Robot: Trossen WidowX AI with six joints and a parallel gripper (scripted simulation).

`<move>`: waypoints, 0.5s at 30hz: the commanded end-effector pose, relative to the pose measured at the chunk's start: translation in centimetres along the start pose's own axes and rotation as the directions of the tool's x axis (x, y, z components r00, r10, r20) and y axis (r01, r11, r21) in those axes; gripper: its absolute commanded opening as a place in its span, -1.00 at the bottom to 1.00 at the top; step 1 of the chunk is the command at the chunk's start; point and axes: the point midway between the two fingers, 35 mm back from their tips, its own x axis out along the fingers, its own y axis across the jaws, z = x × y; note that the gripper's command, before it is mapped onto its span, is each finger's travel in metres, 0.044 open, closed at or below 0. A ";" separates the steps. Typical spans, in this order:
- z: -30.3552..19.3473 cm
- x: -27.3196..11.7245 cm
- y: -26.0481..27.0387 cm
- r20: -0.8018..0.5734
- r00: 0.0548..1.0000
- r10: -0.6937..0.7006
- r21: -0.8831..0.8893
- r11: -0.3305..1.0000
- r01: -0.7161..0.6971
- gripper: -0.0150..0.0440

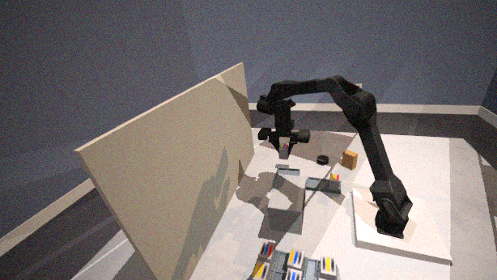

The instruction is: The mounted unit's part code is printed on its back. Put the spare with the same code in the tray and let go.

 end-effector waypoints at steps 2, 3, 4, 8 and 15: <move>0.0 0.4 0.1 -0.001 1.000 0.003 0.000 1.000 -0.003 -0.49; 0.0 0.4 0.1 -0.001 1.000 0.003 0.000 1.000 -0.003 -0.49; 0.0 0.5 0.1 -0.001 1.000 0.003 0.000 1.000 -0.003 -0.49; 0.0 0.8 0.1 -0.001 1.000 0.003 0.000 1.000 -0.003 -0.49; 0.0 1.3 0.1 -0.001 1.000 0.003 0.000 1.000 -0.003 -0.49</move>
